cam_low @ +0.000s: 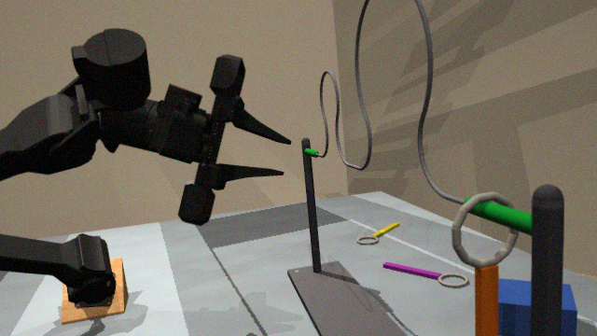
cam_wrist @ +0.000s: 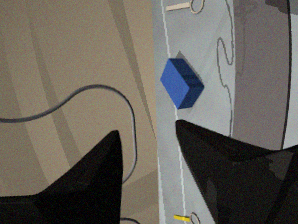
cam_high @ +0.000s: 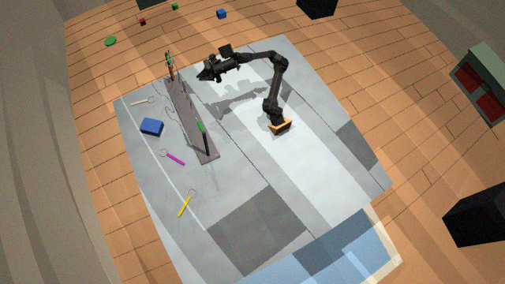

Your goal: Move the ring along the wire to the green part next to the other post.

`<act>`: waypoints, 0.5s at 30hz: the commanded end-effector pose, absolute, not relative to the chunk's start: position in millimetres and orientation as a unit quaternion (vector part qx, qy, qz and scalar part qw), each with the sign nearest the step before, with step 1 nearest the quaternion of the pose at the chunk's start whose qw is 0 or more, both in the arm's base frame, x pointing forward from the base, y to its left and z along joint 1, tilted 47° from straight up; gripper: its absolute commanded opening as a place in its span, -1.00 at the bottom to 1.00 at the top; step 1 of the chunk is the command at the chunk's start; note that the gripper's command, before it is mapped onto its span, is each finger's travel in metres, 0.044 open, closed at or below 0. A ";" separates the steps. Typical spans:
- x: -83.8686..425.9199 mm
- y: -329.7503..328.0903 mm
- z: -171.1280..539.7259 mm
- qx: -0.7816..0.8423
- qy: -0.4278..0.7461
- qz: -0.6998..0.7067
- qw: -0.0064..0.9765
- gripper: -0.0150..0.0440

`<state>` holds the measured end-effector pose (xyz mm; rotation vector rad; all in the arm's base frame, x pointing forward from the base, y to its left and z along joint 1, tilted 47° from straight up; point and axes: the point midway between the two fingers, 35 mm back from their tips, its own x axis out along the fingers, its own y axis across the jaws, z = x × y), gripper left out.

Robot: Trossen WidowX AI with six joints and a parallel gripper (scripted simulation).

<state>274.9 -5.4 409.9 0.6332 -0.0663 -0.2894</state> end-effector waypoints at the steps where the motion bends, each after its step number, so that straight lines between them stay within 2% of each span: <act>1: 294.7 -13.4 421.2 0.267 -0.033 -0.126 0.955 0.05; 15: 352.8 -76.2 444.0 0.086 -0.040 -0.082 0.992 0.05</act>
